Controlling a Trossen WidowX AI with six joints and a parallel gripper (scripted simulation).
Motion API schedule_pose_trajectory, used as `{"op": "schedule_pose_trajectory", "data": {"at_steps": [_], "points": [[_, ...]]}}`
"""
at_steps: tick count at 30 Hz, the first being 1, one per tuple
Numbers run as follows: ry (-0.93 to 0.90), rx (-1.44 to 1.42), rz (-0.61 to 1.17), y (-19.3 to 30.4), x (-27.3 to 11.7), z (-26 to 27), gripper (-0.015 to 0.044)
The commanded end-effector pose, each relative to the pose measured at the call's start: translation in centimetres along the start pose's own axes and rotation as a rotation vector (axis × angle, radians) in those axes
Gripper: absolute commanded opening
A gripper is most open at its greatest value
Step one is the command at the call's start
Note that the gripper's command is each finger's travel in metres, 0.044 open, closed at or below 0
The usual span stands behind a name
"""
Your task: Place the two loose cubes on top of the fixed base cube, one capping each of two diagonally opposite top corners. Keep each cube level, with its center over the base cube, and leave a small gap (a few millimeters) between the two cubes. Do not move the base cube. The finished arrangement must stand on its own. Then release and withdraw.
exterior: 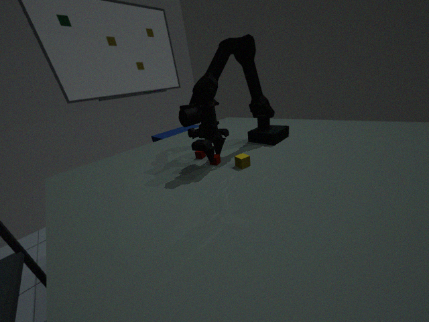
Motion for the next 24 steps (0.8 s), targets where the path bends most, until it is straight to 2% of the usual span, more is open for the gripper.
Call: {"op": "schedule_pose_trajectory", "data": {"at_steps": [1, 3, 4, 9, 24], "points": [[0.003, -0.005, -0.005, 0.0, 0.3, -0.1, 0.016], [0.003, -0.005, -0.005, 0.0, 0.3, -0.1, 0.0107], [0.003, -0.005, -0.005, 0.0, 0.3, -0.1, 0.0105], [0.003, -0.005, -0.005, -0.1, -0.2, 0.0, 0.0105], [0.002, -0.005, -0.005, -0.3, -4.8, 0.4, 0.0105]]}}
Point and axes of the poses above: the point midway between the two fingers, 35 mm back from their tips, its own x axis out along the fingers, its own z axis across the jaws, y = z × x, the point moved 6 cm from there along -x, back along the fingers, and after that the axes turned 7 degrees about -x, right-handed, at the moved point
